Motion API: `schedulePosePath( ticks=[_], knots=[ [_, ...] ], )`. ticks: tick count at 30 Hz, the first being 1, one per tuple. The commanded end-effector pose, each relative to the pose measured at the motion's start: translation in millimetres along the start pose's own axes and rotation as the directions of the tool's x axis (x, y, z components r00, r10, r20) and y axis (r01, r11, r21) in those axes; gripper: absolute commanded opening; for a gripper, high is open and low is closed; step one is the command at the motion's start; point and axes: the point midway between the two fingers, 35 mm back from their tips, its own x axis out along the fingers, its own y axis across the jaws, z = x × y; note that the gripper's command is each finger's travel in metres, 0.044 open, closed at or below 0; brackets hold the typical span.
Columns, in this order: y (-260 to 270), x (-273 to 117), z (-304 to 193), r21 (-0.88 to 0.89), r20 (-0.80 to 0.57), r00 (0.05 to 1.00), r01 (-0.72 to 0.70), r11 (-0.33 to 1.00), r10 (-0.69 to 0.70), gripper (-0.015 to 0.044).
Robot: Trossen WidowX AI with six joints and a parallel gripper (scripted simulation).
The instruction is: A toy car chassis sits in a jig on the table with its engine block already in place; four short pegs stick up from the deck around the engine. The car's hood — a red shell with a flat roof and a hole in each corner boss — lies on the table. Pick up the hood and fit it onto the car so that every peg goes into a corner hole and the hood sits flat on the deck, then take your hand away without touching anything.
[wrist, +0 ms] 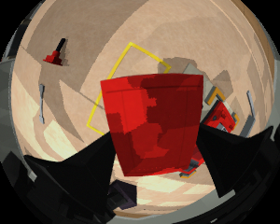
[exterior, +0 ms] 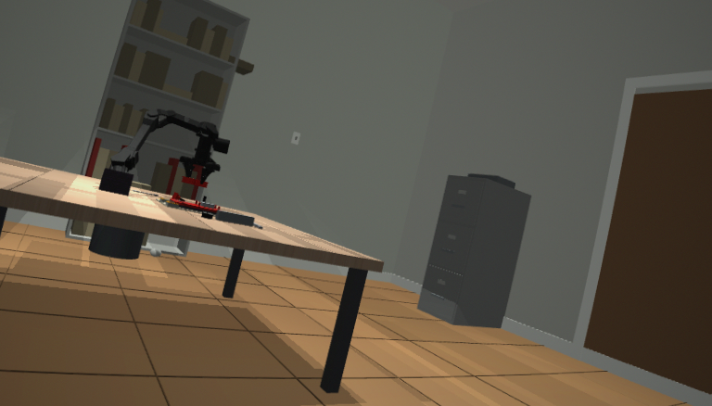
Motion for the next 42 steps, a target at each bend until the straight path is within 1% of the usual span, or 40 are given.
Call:
schedulePosePath(
  ticks=[1, 21, 42],
  knots=[
    [-17.7, -2.1, -3.1, 0.069, -0.001, 1.000, 0.010, 0.998, -0.010, 0.0000],
    [-87.5, -5.4, -34.4, 0.365, -0.005, 1.000, 0.016, 0.931, -0.016, 0.0000],
    [-157.6, -1.0, -88.0, 0.615, 0.003, 1.000, 0.000, 0.788, -0.003, 0.0000]
  ],
)
